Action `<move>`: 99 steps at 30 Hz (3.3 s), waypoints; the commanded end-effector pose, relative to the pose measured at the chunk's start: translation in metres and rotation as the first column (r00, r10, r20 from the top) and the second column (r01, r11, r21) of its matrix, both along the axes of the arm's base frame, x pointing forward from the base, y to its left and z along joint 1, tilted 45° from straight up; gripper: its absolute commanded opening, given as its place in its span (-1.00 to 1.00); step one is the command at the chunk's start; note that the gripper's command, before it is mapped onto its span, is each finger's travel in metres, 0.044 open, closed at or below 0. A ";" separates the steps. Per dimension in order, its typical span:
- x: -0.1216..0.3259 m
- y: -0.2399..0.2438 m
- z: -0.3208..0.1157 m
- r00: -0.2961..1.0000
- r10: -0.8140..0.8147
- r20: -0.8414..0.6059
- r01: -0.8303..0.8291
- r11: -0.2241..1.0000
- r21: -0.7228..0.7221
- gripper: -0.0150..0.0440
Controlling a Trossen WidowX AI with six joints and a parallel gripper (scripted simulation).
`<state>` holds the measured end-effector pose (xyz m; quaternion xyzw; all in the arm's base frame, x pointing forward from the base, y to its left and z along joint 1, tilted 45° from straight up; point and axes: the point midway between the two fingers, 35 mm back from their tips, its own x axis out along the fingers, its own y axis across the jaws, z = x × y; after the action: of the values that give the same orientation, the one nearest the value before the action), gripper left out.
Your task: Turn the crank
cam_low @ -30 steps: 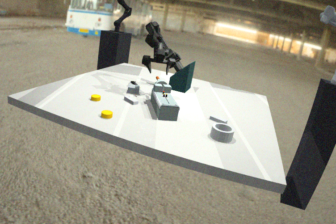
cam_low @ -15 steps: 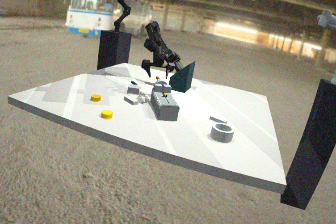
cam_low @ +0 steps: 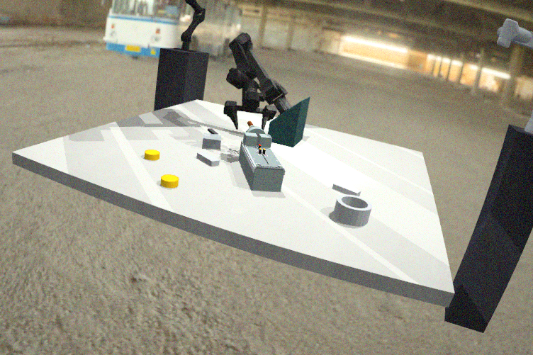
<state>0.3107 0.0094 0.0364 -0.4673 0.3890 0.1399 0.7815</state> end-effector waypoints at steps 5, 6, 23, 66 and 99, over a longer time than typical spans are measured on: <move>-0.001 -0.005 -0.007 1.000 0.005 -0.006 -0.005 1.000 -0.003 0.82; -0.001 -0.005 -0.007 1.000 0.005 -0.006 -0.005 1.000 -0.003 0.73; -0.001 -0.005 -0.007 1.000 0.005 -0.006 -0.005 1.000 -0.003 -0.49; -0.015 0.007 -0.020 1.000 0.005 -0.007 -0.005 1.000 -0.002 -0.49; -0.018 0.008 -0.026 1.000 0.005 -0.007 -0.005 1.000 -0.002 -0.49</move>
<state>0.2977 0.0141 0.0174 -0.4707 0.3850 0.1313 0.7829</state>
